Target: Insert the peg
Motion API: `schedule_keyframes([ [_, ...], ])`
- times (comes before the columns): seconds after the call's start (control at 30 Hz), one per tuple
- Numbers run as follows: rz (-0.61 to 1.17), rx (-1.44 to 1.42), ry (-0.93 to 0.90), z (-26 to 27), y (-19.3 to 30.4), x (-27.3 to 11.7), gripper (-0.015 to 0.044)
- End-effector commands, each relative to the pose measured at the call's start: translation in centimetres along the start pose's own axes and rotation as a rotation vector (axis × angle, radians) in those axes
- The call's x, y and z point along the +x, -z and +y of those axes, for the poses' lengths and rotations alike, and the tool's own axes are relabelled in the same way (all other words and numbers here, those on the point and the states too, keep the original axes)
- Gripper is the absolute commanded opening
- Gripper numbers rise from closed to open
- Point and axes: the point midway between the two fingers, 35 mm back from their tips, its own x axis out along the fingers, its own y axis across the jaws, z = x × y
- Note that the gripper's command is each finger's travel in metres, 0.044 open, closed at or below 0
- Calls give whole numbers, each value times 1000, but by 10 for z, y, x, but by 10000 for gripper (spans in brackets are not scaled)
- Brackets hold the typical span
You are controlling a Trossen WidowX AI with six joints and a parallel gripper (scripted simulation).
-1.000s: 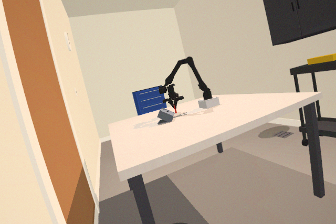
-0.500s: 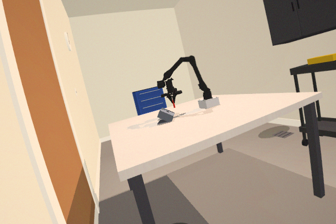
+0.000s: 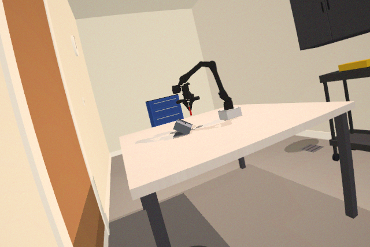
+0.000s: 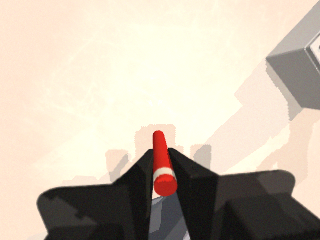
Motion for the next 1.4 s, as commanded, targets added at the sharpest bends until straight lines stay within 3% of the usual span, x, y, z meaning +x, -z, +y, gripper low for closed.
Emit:
schedule_keyframes([
  [0.0,-10,-9,-12,-1,5,-1,0],
  [1.37,-51,-93,-131,-15,52,-7,0],
])
